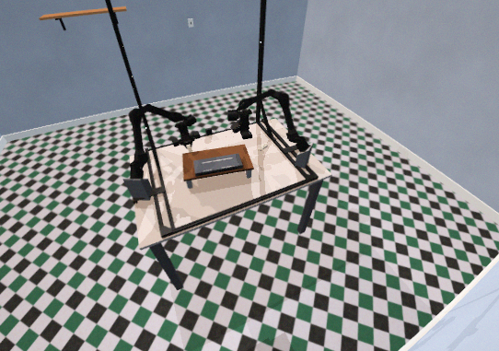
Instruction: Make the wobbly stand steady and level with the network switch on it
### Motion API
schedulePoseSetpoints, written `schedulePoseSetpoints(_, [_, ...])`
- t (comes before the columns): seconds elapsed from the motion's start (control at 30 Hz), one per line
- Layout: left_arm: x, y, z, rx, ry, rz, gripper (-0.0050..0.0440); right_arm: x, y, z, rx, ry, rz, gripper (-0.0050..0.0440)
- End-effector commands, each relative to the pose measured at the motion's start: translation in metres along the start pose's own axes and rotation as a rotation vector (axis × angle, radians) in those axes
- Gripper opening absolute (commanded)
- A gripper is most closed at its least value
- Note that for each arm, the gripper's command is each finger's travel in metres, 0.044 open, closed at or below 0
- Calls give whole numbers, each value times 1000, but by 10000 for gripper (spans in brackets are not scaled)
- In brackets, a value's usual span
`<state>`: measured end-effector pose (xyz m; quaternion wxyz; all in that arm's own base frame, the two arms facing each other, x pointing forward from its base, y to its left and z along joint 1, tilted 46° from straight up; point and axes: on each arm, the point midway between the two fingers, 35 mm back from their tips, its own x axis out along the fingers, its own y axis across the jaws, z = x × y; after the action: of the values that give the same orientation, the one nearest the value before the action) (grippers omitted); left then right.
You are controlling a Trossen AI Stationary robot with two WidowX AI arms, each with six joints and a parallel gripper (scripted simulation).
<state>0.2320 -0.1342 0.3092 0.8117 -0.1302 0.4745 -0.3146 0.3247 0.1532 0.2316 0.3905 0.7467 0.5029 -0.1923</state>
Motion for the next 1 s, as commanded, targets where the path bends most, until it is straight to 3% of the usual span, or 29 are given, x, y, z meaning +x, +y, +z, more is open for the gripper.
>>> schedulePoseSetpoints(0.0, [0, 0, 0, 0, 0, 0, 0, -11, 9, 0, -257, -15, 108, 0])
schedulePoseSetpoints(0.17, [0, 0, 0, 0, 0, 0, 0, -28, 22, 2, -554, -85, 220, 0])
schedulePoseSetpoints(0.3, [0, 0, 0, 0, 0, 0, 0, -28, 22, 2, -795, -130, 320, 0])
schedulePoseSetpoints(0.37, [0, 0, 0, 0, 0, 0, 0, -28, 22, 2, -795, -130, 320, 0])
schedulePoseSetpoints(0.4, [0, 0, 0, 0, 0, 0, 0, -29, 25, 1, -694, -124, 271, 0])
schedulePoseSetpoints(0.53, [0, 0, 0, 0, 0, 0, 0, -44, 32, 1, -1040, -242, 400, 0])
schedulePoseSetpoints(0.73, [0, 0, 0, 0, 0, 0, 0, -72, 39, 2, -1359, -427, 499, 0])
schedulePoseSetpoints(0.83, [0, 0, 0, 0, 0, 0, 0, -72, 39, 2, -1522, -519, 562, 0])
schedulePoseSetpoints(0.93, [0, 0, 0, 0, 0, 0, 0, -72, 39, 2, -1555, -538, 575, 0])
schedulePoseSetpoints(0.97, [0, 0, 0, 0, 0, 0, 0, -74, 41, -1, -1465, -495, 530, 0])
